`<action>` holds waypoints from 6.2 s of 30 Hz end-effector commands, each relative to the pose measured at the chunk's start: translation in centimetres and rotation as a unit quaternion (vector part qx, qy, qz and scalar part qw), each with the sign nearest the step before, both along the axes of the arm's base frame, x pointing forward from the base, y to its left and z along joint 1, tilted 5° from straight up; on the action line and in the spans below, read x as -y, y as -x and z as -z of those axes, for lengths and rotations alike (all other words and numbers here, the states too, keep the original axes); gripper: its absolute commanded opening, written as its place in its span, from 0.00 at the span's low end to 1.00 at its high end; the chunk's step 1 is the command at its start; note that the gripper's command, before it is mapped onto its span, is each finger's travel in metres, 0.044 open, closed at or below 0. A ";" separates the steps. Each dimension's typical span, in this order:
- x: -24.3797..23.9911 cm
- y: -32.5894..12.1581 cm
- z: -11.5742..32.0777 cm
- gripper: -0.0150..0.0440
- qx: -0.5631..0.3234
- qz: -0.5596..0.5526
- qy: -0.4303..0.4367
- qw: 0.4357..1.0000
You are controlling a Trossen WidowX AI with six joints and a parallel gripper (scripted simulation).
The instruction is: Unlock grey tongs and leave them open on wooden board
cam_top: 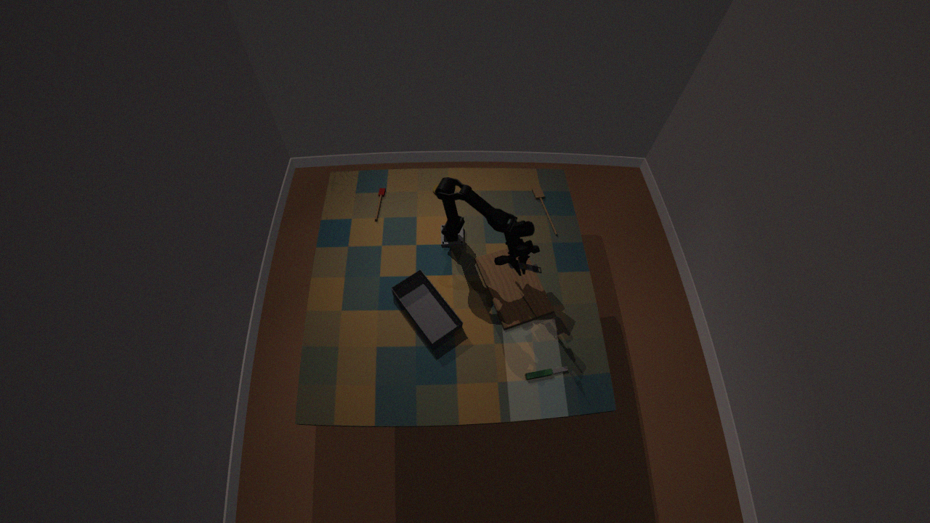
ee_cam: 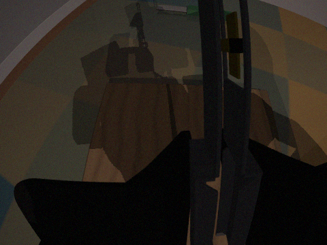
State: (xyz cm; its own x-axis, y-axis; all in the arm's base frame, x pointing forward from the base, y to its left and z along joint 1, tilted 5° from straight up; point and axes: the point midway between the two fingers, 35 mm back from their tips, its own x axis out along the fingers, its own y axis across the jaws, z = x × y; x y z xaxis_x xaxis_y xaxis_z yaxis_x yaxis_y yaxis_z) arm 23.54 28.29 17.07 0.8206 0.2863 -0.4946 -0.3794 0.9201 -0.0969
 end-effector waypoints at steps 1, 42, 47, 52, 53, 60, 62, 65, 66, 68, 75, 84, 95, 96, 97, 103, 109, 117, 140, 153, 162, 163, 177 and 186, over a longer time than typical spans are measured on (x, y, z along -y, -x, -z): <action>0.4 0.3 -0.5 0.00 0.026 0.004 -0.017 1.000; 3.1 2.2 -0.4 0.00 0.108 0.028 -0.078 0.991; 3.1 2.2 -0.4 0.00 0.108 0.028 -0.078 0.991; 3.1 2.2 -0.4 0.00 0.108 0.028 -0.078 0.991; 3.1 2.2 -0.4 0.00 0.108 0.028 -0.078 0.991; 2.4 1.8 -0.5 0.00 0.092 0.022 -0.066 0.993; 2.0 1.5 -0.5 0.00 0.082 0.018 -0.058 0.995; 1.4 1.1 -0.5 0.00 0.066 0.015 -0.046 0.997; 1.3 0.9 -0.5 0.00 0.060 0.014 -0.042 0.997; 1.0 0.6 -0.6 0.00 0.050 0.011 -0.032 0.998; 0.1 -0.2 -0.6 0.00 0.008 0.003 -0.005 1.000; -0.7 -1.0 -0.5 0.00 -0.053 -0.003 0.026 0.998; -1.0 -1.7 -0.5 0.00 -0.132 -0.003 0.061 0.989; -1.0 -1.8 -0.6 0.00 -0.140 -0.002 0.063 0.988; -0.9 -1.8 -0.6 0.00 -0.148 -0.002 0.066 0.987; -0.7 -2.0 -0.7 0.00 -0.194 0.003 0.081 0.978; -0.4 -2.0 -0.9 0.00 -0.241 0.009 0.095 0.966; 0.3 -1.8 -1.3 0.00 -0.306 0.023 0.109 0.945; 2.2 -0.6 -2.8 0.00 -0.439 0.061 0.129 0.887; 2.0 -1.0 -1.4 0.00 -0.439 0.061 0.129 0.887; 1.8 -1.3 0.1 0.00 -0.439 0.061 0.129 0.887; 1.8 -1.3 0.3 0.00 -0.439 0.061 0.129 0.887; 1.7 -1.6 2.5 0.00 -0.439 0.061 0.129 0.887; 1.7 -1.7 4.0 0.00 -0.439 0.061 0.129 0.887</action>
State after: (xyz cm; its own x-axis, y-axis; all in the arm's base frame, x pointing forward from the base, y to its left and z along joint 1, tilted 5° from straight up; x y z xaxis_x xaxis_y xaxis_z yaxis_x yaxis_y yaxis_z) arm 25.24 26.51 13.40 0.1038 0.0018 -0.9946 -0.3089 0.9506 -0.0305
